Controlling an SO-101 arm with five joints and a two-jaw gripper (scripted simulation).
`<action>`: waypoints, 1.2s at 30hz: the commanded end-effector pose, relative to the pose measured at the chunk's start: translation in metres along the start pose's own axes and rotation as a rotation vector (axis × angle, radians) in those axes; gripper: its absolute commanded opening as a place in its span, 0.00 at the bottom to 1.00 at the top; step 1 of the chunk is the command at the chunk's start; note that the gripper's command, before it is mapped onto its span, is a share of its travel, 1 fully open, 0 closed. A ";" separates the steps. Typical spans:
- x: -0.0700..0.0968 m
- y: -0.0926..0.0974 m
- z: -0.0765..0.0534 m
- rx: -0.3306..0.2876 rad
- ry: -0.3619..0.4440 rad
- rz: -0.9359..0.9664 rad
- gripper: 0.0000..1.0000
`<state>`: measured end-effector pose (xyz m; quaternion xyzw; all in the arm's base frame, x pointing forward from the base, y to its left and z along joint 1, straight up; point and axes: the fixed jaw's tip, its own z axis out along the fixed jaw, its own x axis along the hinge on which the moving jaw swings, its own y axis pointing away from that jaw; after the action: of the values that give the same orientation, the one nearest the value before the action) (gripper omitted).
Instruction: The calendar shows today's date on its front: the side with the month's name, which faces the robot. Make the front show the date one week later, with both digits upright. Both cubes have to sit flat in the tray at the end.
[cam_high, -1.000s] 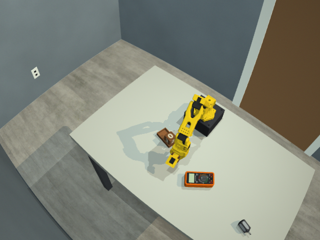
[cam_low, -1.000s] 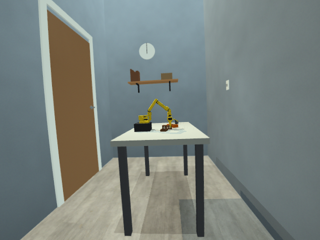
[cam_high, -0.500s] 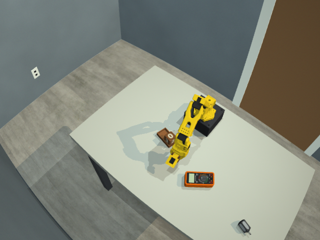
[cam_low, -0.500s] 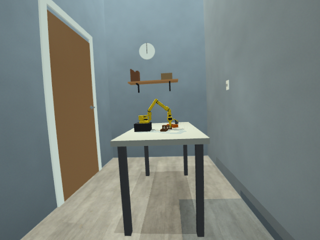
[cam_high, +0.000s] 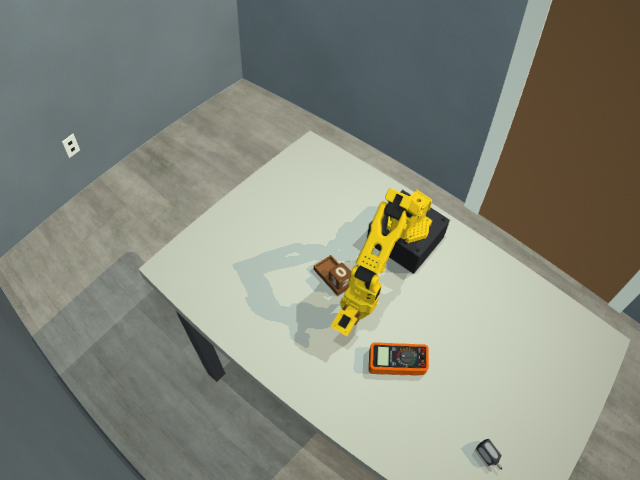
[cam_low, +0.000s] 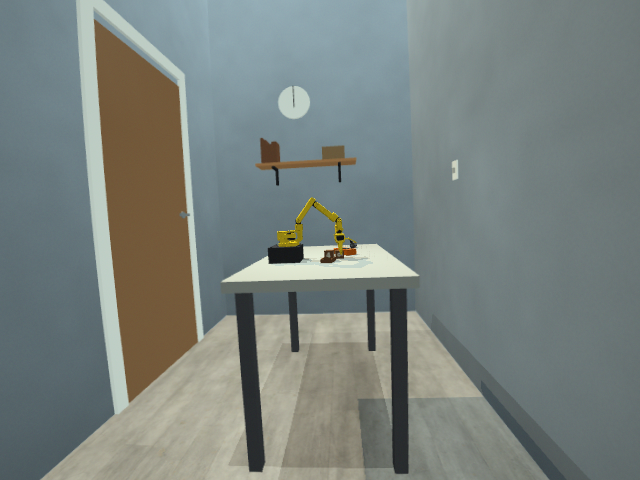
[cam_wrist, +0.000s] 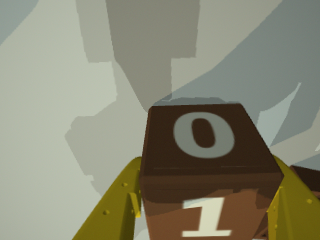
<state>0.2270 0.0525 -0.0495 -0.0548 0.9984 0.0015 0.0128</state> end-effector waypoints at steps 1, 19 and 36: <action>0.005 -0.003 0.005 0.001 0.023 0.001 0.01; 0.003 -0.001 -0.011 0.001 0.023 0.001 0.00; 0.004 0.003 -0.045 0.001 0.023 0.001 0.00</action>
<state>0.2174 0.0509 -0.0142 -0.0534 0.9985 -0.0027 -0.0153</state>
